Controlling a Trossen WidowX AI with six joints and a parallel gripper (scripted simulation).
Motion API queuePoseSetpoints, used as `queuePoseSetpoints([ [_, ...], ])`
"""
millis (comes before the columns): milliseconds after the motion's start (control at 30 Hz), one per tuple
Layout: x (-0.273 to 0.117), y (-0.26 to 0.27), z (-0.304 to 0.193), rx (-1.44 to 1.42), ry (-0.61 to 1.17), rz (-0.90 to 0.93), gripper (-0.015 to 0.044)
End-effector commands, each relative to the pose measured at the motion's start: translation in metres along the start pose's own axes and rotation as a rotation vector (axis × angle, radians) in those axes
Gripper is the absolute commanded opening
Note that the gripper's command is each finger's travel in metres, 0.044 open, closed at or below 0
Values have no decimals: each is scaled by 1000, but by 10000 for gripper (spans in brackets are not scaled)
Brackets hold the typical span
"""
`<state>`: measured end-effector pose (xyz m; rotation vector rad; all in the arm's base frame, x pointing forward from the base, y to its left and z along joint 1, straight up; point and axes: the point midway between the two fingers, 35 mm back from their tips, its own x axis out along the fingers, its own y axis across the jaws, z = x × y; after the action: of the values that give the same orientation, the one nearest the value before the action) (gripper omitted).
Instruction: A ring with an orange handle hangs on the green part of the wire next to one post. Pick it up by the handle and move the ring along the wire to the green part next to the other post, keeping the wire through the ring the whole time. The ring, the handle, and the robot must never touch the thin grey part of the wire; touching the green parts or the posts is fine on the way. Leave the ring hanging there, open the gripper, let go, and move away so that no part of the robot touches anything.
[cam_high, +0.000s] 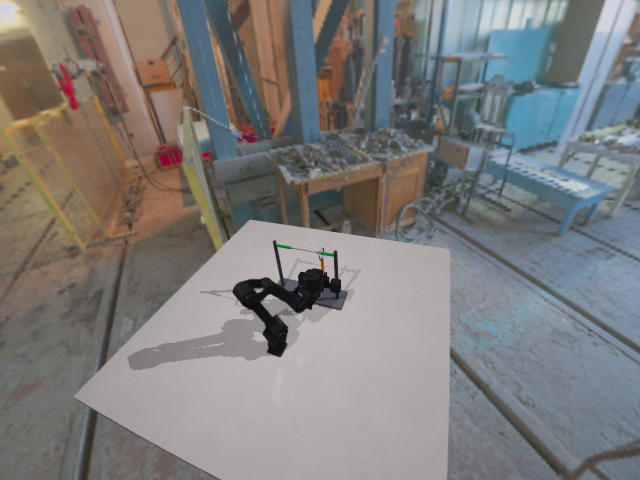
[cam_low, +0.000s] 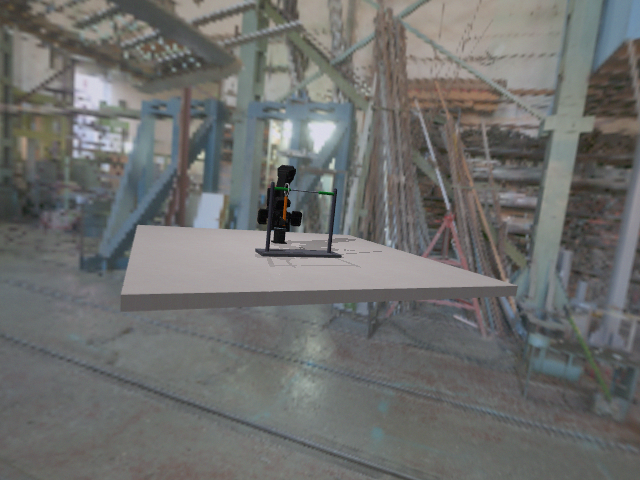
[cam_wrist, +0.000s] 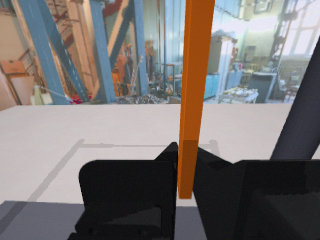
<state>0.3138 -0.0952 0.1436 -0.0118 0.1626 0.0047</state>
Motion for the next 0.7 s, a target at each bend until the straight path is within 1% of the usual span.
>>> queuePoseSetpoints([
  [0,0,-1,1,1,-2,-3,-150],
  [667,0,2,1,1,-1,-3,-150],
])
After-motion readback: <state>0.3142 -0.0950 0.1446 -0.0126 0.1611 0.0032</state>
